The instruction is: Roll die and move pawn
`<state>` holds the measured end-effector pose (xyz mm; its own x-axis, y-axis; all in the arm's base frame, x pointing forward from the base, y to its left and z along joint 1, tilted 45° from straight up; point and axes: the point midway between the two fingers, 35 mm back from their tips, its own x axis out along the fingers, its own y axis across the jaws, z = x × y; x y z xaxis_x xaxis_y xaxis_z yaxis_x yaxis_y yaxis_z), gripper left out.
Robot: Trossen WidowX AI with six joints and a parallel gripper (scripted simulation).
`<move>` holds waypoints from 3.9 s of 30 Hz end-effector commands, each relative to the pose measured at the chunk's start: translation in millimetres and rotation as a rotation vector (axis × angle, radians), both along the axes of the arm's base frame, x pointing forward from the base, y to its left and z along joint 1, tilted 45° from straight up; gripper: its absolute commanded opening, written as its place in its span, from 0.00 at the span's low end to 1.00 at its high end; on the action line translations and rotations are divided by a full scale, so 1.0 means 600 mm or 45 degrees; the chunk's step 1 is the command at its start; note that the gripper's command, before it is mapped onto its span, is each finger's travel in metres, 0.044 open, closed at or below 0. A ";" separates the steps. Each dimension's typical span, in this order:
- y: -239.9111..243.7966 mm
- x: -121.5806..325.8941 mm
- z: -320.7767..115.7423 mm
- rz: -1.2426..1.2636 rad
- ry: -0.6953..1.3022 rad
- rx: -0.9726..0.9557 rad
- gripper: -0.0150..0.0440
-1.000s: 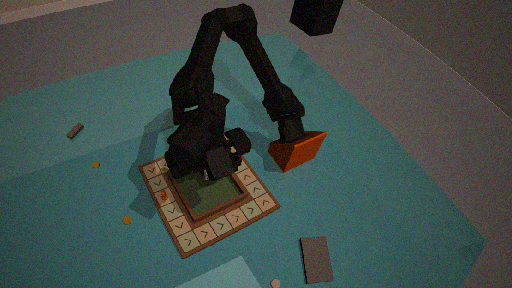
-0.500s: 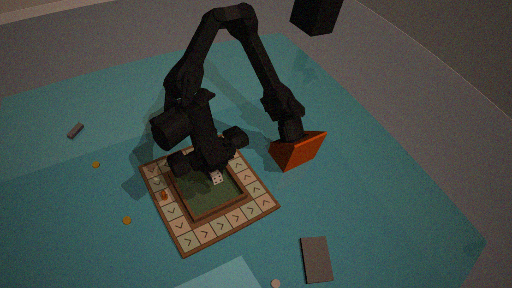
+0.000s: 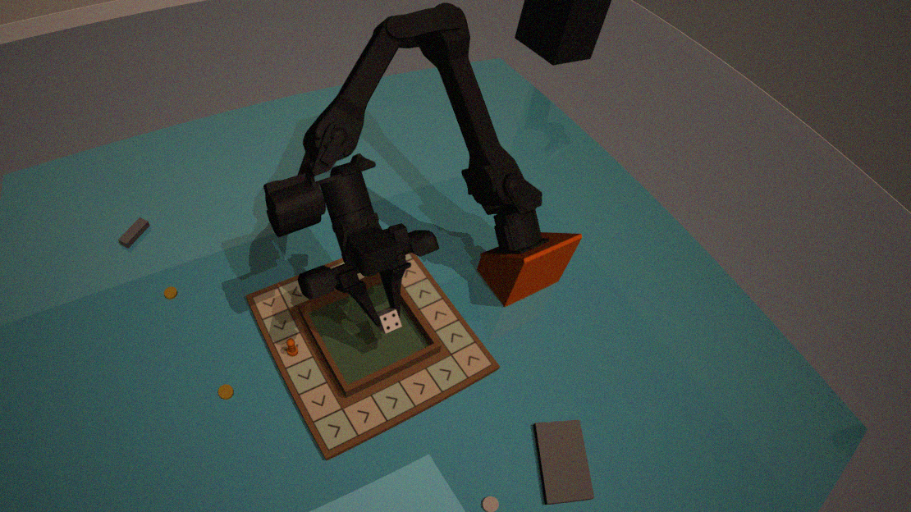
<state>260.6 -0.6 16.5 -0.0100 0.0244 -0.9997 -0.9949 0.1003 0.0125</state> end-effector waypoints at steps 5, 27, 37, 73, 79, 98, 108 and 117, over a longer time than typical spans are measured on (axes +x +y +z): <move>0.009 0.021 0.064 0.022 -0.044 0.057 0.25; 0.009 0.022 0.081 0.022 -0.041 0.049 0.25; 0.009 0.022 0.081 0.022 -0.041 0.049 0.52; 0.024 0.088 0.046 -0.950 -0.268 -0.929 0.60; 0.006 0.143 0.042 -1.725 -0.588 -0.856 0.59; -0.032 0.214 0.040 -2.783 -1.077 -0.591 0.59; -0.032 0.212 0.040 -2.783 -1.077 -0.591 0.59; -0.050 0.211 0.022 -2.783 -1.078 -0.591 0.59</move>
